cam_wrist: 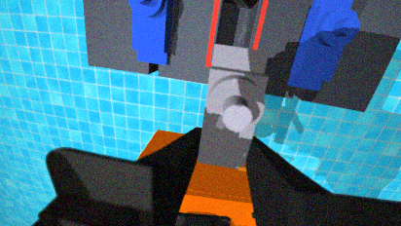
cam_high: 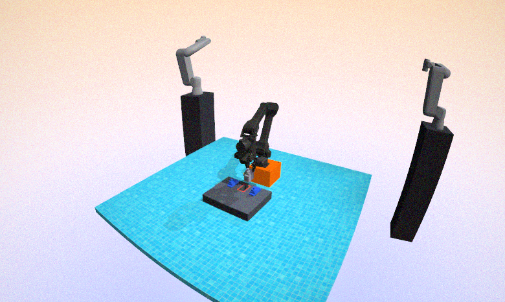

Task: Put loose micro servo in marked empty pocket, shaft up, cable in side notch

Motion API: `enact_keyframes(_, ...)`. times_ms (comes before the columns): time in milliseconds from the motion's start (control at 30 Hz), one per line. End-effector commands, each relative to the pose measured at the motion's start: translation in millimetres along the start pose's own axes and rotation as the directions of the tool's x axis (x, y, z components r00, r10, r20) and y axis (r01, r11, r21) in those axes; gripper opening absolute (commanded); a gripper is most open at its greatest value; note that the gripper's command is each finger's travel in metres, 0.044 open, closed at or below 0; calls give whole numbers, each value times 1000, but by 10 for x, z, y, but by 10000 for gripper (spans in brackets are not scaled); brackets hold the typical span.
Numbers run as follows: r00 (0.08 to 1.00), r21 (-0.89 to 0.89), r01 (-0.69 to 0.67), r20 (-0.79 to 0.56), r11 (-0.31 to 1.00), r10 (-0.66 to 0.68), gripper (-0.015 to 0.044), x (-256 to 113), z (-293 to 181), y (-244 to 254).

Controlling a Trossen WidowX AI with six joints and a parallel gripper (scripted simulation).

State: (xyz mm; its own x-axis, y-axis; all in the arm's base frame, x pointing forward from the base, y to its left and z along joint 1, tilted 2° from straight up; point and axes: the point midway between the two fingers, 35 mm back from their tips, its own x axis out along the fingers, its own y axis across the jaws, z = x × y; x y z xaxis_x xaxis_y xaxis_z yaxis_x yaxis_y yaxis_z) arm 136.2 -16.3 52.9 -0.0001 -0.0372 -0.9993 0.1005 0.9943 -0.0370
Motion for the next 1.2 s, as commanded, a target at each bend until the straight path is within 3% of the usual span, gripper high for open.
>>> enact_keyframes(0, 1000, 18, -5, 2, 1000, 5, 0, -5, 9, 6)
enact_keyframes(533, 1000, 18, -5, 6, 1000, 4, 0, -7, 521, -4)
enact_keyframes(1167, 1000, 18, -5, 6, 1000, 4, 0, 194, 530, 0)
